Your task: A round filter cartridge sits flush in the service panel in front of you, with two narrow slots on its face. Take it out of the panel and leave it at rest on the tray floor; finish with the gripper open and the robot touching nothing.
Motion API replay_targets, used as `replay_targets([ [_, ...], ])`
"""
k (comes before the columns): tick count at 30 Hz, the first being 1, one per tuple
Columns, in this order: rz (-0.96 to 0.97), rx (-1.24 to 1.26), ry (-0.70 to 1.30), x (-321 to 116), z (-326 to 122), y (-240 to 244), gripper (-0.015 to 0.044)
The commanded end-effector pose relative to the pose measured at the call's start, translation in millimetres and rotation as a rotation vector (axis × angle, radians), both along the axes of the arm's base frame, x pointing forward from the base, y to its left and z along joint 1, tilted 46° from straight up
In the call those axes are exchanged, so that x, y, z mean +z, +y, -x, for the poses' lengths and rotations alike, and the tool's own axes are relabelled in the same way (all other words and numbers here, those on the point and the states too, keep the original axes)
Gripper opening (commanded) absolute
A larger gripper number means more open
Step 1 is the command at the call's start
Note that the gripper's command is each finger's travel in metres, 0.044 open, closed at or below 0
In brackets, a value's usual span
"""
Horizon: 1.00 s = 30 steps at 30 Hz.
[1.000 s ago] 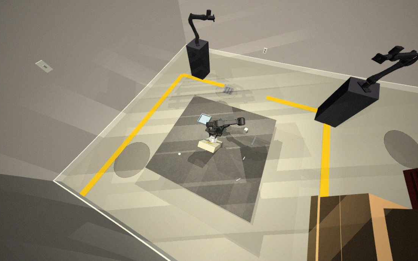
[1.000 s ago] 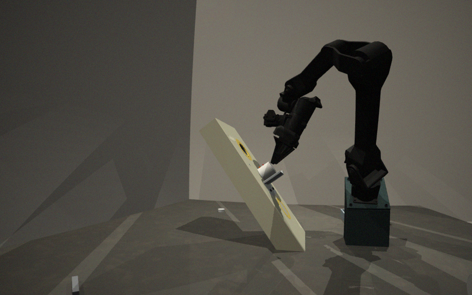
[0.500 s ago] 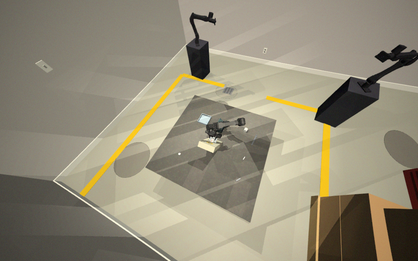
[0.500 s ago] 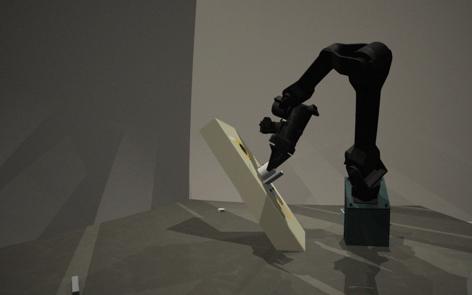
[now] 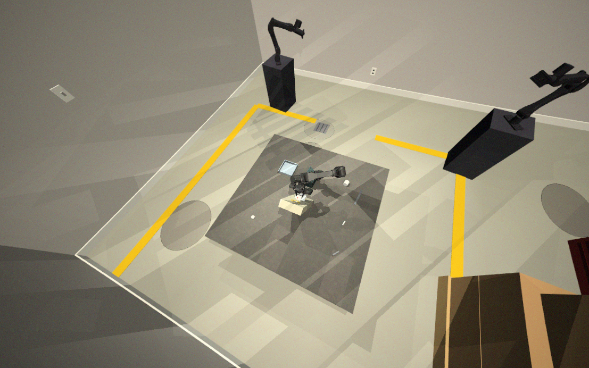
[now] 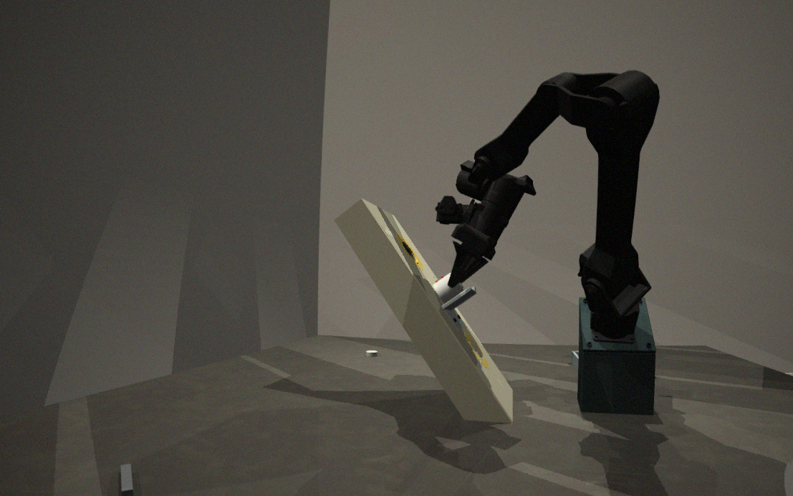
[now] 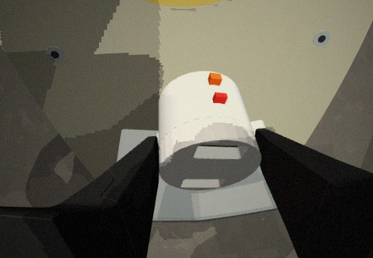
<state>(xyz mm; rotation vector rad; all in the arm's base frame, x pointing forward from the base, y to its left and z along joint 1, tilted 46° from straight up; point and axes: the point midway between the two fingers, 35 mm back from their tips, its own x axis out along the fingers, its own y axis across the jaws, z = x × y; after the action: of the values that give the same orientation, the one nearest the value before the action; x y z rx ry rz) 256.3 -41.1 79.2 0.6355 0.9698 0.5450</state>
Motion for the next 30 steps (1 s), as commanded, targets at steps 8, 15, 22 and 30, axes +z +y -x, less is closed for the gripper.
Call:
replay_targets([
  [8,0.007,0.002,0.004,0.4,-0.8,-1.5,0.0053],
  [15,0.0,0.0,-0.001,15.1,-14.7,-12.4,0.0],
  [22,0.01,-0.003,0.007,28.9,-5.9,-34.1,0.0],
  [30,0.009,-0.002,0.009,53.2,11.6,-62.5,0.0],
])
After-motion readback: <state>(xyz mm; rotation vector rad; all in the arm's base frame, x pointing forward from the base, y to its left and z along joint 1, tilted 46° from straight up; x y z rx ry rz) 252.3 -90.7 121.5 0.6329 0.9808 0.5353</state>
